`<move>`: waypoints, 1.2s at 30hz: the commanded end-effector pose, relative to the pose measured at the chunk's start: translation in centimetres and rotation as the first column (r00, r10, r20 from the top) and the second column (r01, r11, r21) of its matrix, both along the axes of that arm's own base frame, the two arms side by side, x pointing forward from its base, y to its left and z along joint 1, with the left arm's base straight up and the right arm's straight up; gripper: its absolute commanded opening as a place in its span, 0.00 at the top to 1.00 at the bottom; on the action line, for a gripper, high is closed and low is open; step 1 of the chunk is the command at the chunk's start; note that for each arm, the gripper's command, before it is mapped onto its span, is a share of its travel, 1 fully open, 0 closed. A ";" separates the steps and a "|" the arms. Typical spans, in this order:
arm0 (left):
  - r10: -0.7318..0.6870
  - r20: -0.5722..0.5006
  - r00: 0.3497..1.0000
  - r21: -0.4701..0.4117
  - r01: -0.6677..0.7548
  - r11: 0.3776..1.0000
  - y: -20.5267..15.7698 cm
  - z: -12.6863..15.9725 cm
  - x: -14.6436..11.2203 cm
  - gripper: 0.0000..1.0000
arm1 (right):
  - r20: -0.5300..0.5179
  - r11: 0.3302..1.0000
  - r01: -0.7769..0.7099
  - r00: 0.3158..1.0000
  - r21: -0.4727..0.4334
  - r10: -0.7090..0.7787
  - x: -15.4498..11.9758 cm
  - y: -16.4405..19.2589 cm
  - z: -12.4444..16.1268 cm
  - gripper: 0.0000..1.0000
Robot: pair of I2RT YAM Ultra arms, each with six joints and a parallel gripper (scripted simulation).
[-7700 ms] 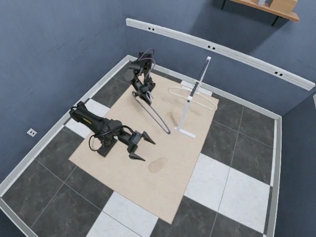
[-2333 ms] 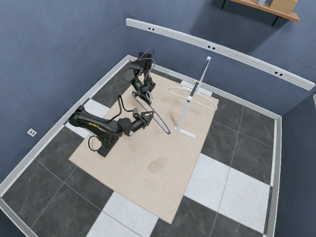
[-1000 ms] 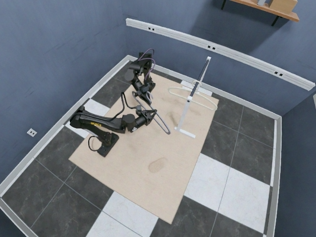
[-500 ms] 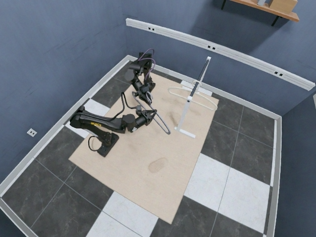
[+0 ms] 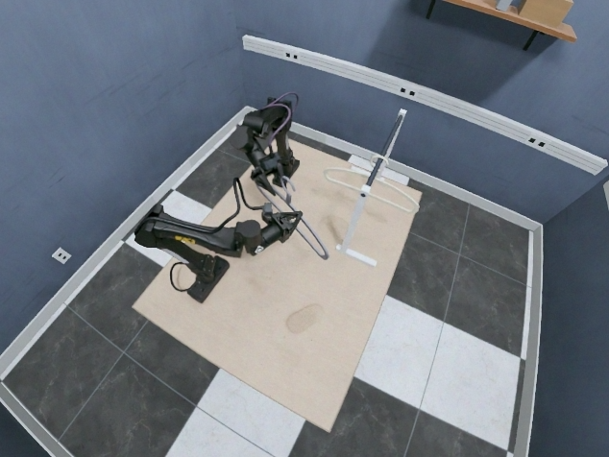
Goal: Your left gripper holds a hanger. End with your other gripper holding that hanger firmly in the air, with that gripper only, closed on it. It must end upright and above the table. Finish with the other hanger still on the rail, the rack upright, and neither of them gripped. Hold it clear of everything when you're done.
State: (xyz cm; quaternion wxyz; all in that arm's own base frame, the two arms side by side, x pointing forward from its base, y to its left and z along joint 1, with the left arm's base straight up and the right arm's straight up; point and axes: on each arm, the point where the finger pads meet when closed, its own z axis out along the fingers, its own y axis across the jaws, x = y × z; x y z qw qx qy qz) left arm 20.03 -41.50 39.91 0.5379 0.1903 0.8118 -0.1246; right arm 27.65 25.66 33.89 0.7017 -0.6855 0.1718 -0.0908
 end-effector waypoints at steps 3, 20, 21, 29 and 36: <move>0.035 0.004 0.999 -0.013 -0.035 0.999 2.8 2.8 -3.6 0.56 | 0.018 1.000 0.003 1.000 0.009 -0.003 0.0 0.0 1.0 1.00; 0.040 0.005 0.999 -0.012 -0.040 0.999 4.2 4.1 -6.2 0.56 | 0.018 1.000 0.003 1.000 0.009 -0.003 0.0 0.0 1.0 1.00; 0.040 0.005 0.999 -0.012 -0.040 0.999 4.2 4.1 -6.2 0.56 | 0.018 1.000 0.003 1.000 0.009 -0.003 0.0 0.0 1.0 1.00; 0.040 0.005 0.999 -0.012 -0.040 0.999 4.2 4.1 -6.2 0.56 | 0.018 1.000 0.003 1.000 0.009 -0.003 0.0 0.0 1.0 1.00; 0.040 0.005 0.999 -0.012 -0.040 0.999 4.2 4.1 -6.2 0.56 | 0.018 1.000 0.003 1.000 0.009 -0.003 0.0 0.0 1.0 1.00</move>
